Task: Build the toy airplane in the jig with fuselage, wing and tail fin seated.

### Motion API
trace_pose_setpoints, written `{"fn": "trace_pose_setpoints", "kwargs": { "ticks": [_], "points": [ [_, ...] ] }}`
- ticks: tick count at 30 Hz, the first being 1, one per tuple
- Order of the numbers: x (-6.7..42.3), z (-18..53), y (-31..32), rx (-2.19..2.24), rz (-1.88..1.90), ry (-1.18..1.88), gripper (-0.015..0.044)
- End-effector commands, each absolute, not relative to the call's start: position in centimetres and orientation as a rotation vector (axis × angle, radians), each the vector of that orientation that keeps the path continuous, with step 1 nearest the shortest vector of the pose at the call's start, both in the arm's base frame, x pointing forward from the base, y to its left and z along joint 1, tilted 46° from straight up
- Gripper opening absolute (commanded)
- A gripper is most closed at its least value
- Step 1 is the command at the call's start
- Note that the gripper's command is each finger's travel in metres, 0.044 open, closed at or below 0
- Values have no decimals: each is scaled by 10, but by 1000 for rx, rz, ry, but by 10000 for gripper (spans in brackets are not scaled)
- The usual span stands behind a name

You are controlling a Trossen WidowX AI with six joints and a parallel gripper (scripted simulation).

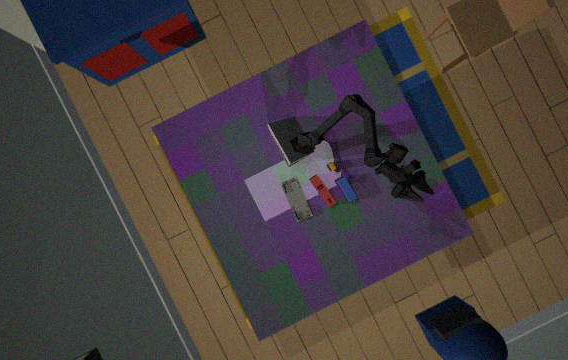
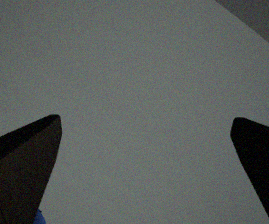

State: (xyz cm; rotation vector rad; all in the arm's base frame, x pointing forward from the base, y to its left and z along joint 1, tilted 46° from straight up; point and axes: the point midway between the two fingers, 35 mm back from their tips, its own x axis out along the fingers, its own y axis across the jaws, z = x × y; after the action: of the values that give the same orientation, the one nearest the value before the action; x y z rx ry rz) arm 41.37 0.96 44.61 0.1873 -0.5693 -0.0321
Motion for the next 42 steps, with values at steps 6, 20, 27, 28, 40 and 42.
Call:
{"fn": "trace_pose_setpoints", "kwargs": {
  "ticks": [6,20,27,28,40,42],
  "points": [
    [442,402,5,93,-31,-381,440],
    [467,178,-25,-149,153,525,440],
    [405,85,-30,-76,379,982,440],
    [394,77,-29,-51,417,1040,440],
    [281,62,-7,443,802,1471,440],
    [281,62,-7,443,802,1471,440]
  ]
}}
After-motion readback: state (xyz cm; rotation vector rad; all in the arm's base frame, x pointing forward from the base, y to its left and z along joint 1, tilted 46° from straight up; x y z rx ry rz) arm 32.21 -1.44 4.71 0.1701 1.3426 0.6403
